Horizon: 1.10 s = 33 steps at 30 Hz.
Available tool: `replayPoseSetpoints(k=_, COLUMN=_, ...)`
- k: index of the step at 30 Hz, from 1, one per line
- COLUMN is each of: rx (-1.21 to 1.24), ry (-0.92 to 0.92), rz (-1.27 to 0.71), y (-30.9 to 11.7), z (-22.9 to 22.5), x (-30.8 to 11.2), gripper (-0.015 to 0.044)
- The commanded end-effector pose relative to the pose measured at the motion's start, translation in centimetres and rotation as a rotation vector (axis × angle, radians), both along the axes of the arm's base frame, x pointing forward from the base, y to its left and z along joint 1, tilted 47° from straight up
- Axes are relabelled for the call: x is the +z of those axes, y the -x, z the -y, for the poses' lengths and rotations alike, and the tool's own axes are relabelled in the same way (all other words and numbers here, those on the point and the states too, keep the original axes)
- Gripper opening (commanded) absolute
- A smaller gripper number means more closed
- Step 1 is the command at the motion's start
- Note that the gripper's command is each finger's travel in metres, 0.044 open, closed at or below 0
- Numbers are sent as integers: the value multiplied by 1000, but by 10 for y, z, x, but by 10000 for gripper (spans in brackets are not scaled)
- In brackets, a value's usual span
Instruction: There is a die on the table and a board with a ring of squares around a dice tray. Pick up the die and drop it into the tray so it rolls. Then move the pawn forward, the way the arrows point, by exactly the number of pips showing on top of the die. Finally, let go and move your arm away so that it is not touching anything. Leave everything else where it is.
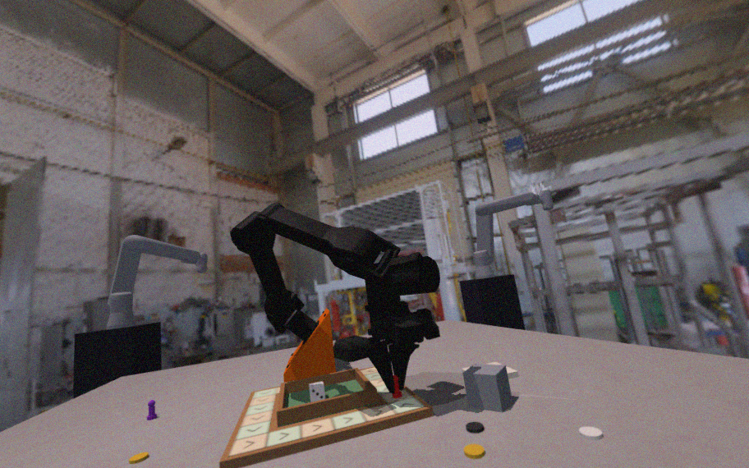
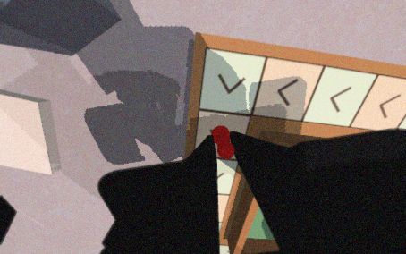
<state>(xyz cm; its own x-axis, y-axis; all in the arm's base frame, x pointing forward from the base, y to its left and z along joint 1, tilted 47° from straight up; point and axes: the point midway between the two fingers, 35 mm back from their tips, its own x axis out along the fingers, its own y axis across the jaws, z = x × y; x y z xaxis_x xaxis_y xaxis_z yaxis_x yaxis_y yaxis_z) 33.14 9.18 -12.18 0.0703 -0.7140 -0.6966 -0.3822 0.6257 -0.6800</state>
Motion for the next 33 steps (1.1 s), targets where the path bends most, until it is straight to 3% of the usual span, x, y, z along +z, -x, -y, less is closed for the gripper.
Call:
replayPoseSetpoints(k=1, rx=8, ry=4, rz=1, y=0, z=0, x=0, gripper=35)
replayPoseSetpoints(k=6, rx=8, ry=4, rz=1, y=0, z=0, x=0, gripper=0)
replayPoseSetpoints(k=27, rx=8, ry=-2, rz=-1, y=7, z=-87, x=81, gripper=0)
replayPoseSetpoints(k=33, rx=8, ry=-1, rz=-1, y=9, z=-93, x=88, gripper=0)
